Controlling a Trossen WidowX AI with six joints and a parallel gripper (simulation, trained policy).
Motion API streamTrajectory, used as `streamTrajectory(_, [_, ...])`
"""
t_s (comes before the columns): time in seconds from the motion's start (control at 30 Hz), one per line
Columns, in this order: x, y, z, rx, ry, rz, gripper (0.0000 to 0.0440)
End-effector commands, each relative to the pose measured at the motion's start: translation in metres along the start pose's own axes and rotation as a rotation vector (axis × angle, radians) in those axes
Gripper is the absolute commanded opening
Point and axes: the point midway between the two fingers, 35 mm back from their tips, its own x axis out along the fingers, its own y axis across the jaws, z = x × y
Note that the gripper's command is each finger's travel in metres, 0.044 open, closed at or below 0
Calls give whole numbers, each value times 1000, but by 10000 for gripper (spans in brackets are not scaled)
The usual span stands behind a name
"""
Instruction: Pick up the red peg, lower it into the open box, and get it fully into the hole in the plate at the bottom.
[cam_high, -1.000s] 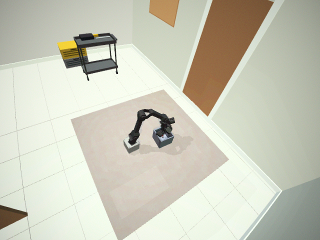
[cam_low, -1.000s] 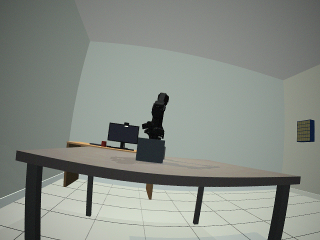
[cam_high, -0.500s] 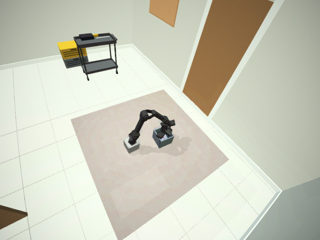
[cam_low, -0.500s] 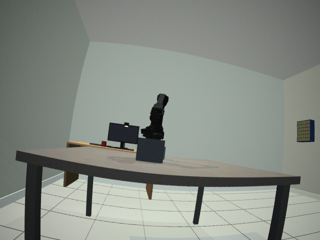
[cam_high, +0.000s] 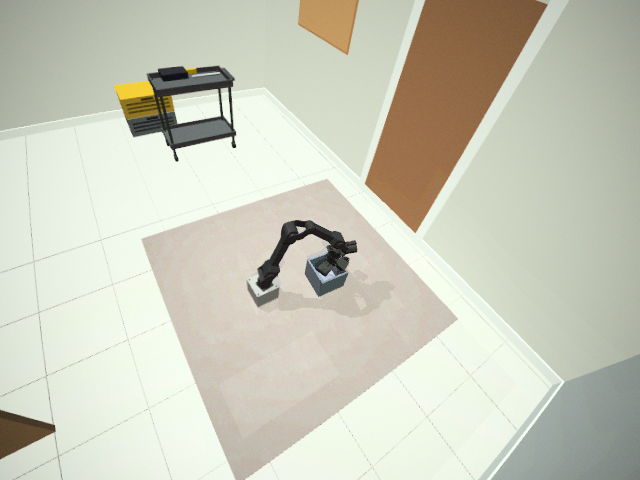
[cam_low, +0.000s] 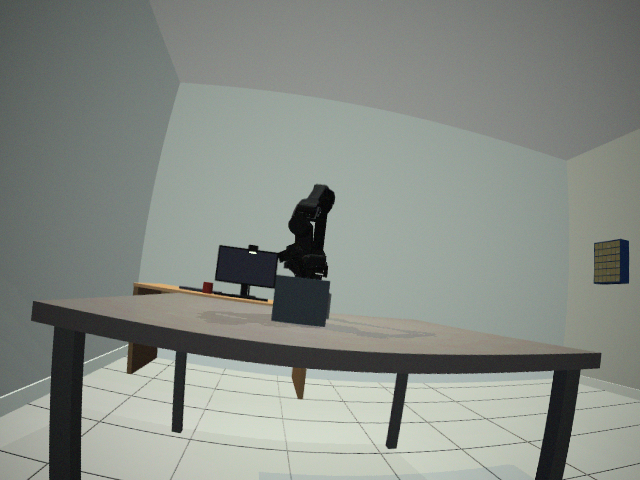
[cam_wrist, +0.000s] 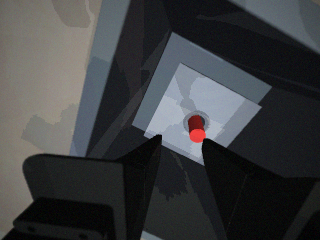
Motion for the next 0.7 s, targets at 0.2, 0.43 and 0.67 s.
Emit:
streamTrajectory(0.2, [-25, 14, 10, 2, 37, 89, 175])
streamTrajectory(0.43, [-50, 26, 22, -7, 40, 175, 182])
streamTrajectory(0.67, [-88, 43, 34, -40, 23, 283, 192])
